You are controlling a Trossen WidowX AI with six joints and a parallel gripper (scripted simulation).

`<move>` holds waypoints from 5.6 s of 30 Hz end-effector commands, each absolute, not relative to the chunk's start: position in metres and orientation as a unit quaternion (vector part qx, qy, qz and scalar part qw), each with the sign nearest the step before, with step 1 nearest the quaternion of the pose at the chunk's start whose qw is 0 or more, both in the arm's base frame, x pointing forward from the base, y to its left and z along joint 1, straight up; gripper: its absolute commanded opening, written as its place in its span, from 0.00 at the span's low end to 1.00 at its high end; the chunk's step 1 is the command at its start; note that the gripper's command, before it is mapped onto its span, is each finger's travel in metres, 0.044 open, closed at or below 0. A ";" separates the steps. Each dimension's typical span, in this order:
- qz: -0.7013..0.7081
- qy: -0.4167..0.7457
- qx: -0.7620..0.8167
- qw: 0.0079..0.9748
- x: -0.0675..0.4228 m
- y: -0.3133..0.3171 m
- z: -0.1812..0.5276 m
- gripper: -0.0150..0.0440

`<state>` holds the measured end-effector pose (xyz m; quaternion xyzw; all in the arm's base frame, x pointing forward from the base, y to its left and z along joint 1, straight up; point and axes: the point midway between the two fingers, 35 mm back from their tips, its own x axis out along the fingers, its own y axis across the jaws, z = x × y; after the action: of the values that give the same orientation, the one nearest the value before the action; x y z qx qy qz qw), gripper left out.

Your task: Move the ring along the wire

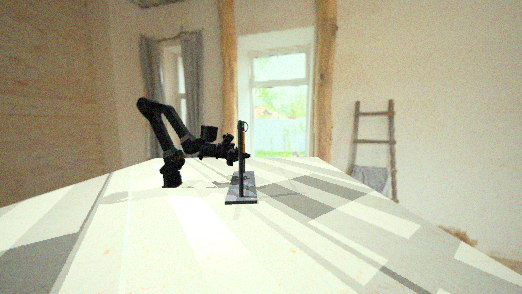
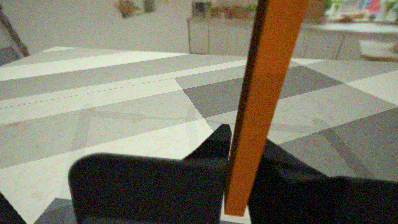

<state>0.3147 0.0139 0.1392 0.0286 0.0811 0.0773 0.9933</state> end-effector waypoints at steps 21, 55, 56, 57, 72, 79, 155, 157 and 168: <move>0.084 0.078 -0.028 0.993 0.312 0.024 0.138 0.00; 0.043 0.125 -0.004 0.991 0.299 0.061 0.139 0.00; 0.043 0.125 -0.003 0.991 0.299 0.062 0.139 0.00; 0.043 0.125 -0.003 0.991 0.298 0.063 0.139 0.00; 0.045 0.126 -0.001 0.991 0.297 0.079 0.139 0.00; 0.046 0.126 -0.001 0.991 0.297 0.086 0.139 0.00; 0.046 0.128 -0.001 0.991 0.248 0.083 0.137 0.53; 0.046 0.128 -0.001 0.991 0.248 0.083 0.137 0.53; 0.046 0.128 -0.001 0.991 0.248 0.083 0.137 0.53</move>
<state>0.2487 0.0840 0.1383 -0.0011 0.1266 0.0483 0.9908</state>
